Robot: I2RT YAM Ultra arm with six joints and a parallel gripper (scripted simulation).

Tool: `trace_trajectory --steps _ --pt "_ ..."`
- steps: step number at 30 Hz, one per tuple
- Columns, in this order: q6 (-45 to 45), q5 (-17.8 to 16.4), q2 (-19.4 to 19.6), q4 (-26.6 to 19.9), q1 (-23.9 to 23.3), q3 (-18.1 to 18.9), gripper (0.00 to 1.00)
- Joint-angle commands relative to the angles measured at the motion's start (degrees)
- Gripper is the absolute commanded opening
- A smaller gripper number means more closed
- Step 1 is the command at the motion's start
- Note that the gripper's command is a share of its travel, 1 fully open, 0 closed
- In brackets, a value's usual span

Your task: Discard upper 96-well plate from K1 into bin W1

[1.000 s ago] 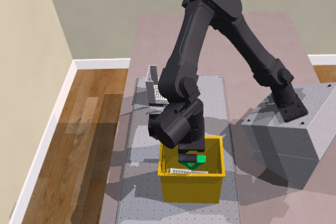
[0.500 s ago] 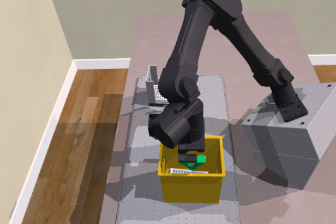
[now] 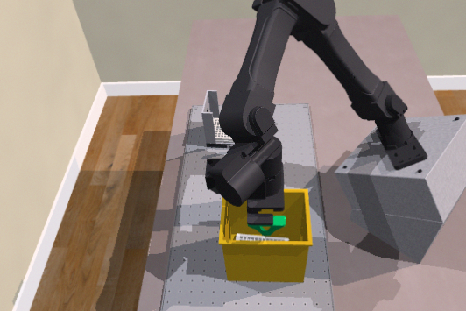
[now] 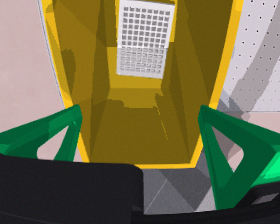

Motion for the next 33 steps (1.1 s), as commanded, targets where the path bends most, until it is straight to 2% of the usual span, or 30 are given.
trace_trajectory --steps 1,5,16,33 --pt "-0.05 0.34 -1.04 0.06 0.25 0.19 1.0" --pt "-0.05 0.34 -1.04 0.06 0.25 0.19 1.0" --pt "3.47 0.25 -1.75 -7.37 3.13 4.89 1.0" --pt "3.53 0.25 -1.75 -7.53 3.18 5.01 1.0"
